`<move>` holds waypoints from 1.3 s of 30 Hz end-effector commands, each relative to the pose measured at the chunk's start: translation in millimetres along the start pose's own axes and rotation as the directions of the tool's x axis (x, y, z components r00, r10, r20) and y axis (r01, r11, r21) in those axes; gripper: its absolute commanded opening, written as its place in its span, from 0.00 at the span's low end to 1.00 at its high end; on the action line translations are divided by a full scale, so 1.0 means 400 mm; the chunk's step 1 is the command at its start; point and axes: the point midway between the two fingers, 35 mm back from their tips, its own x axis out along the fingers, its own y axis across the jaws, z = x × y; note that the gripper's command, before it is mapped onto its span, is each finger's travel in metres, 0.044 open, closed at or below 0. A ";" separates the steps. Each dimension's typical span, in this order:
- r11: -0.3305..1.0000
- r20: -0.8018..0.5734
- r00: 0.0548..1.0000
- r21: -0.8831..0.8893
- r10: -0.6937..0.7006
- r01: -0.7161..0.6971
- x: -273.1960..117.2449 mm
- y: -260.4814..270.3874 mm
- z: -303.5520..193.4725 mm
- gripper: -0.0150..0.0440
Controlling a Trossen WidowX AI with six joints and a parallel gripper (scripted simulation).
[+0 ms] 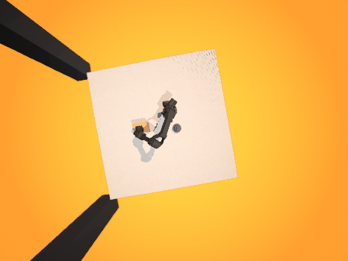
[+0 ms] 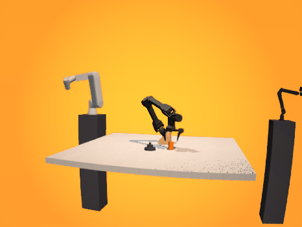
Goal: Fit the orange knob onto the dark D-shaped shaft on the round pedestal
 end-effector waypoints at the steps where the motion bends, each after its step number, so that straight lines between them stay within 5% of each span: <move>1: 1.000 -0.009 1.000 -0.008 -0.012 0.011 0.027 -0.002 -0.003 1.00; 31: 1.000 -0.008 1.000 -0.008 -0.015 0.015 0.140 -0.007 -0.008 1.00; 39: 1.000 -0.008 1.000 -0.008 -0.015 0.015 0.140 -0.007 -0.008 0.64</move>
